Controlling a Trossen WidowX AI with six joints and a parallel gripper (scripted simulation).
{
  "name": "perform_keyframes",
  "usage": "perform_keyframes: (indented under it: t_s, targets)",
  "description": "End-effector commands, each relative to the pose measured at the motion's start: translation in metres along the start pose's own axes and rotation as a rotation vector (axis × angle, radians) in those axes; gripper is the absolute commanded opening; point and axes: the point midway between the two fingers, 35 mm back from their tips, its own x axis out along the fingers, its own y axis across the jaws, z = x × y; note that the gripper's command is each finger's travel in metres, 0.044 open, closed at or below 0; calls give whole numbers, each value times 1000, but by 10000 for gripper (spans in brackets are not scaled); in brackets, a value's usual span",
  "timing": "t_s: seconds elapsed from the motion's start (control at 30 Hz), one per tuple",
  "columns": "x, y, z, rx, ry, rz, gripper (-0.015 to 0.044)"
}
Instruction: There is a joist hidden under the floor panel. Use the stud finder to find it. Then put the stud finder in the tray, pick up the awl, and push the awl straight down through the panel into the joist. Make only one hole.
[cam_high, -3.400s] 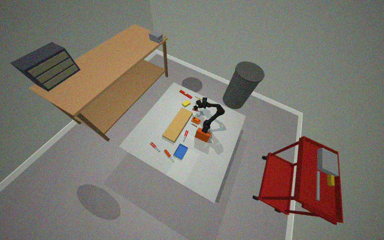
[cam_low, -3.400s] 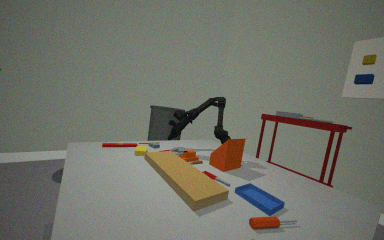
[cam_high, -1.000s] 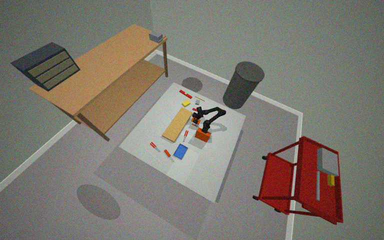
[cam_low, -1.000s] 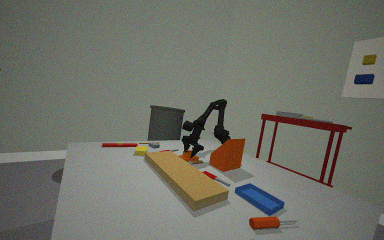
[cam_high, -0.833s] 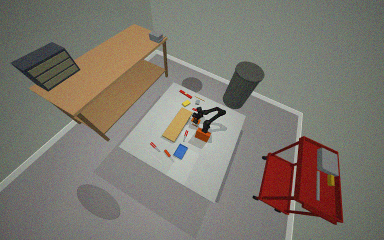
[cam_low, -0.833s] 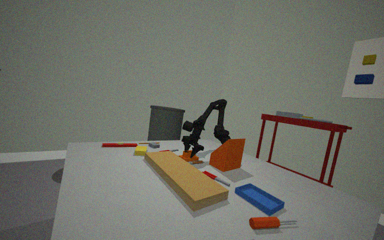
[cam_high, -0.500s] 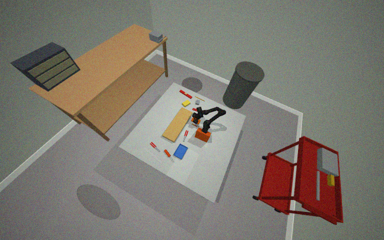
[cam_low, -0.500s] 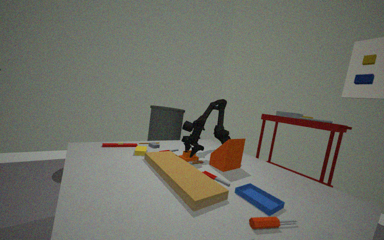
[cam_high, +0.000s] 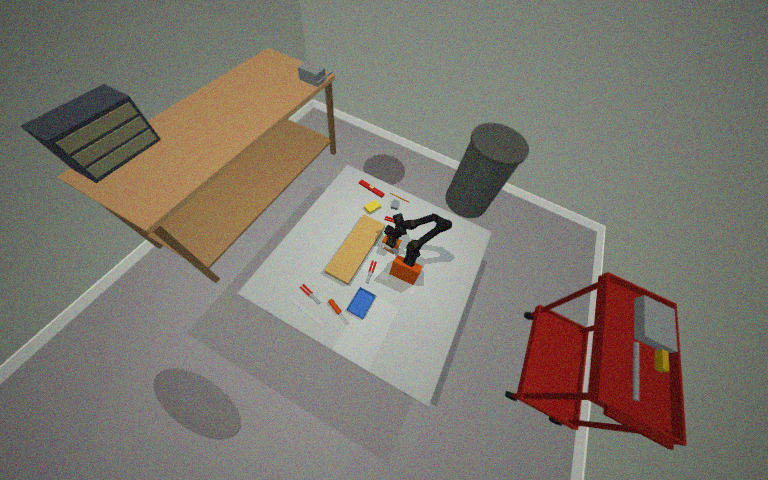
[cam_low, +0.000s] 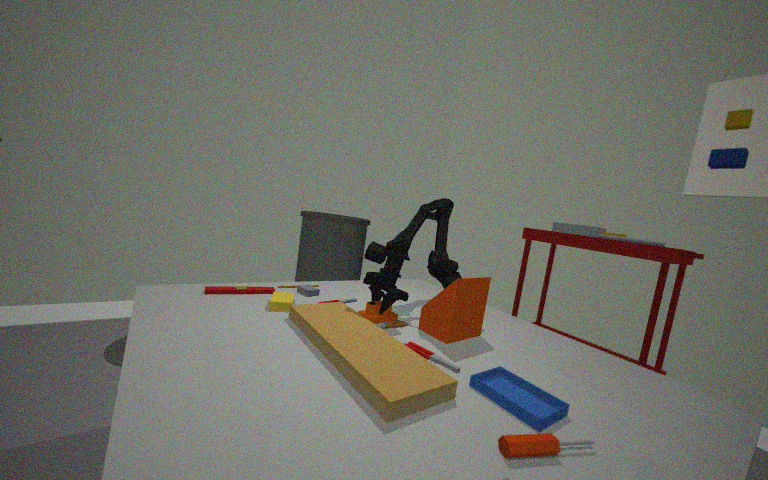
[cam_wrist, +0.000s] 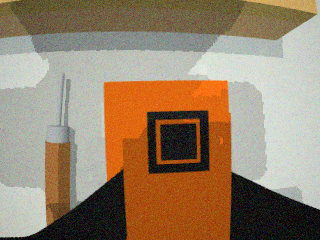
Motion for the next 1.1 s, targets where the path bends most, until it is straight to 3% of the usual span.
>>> perform_keyframes:
  t_s: [0.0,0.07,0.87,1.07]
  targets:
    - [-6,1,5,3,-1,5,37]
    - [-11,2,8,5,1,11,0]
    - [-94,0,28,1,-2,4,0]
    - [-97,-3,34,1,-3,1,0]
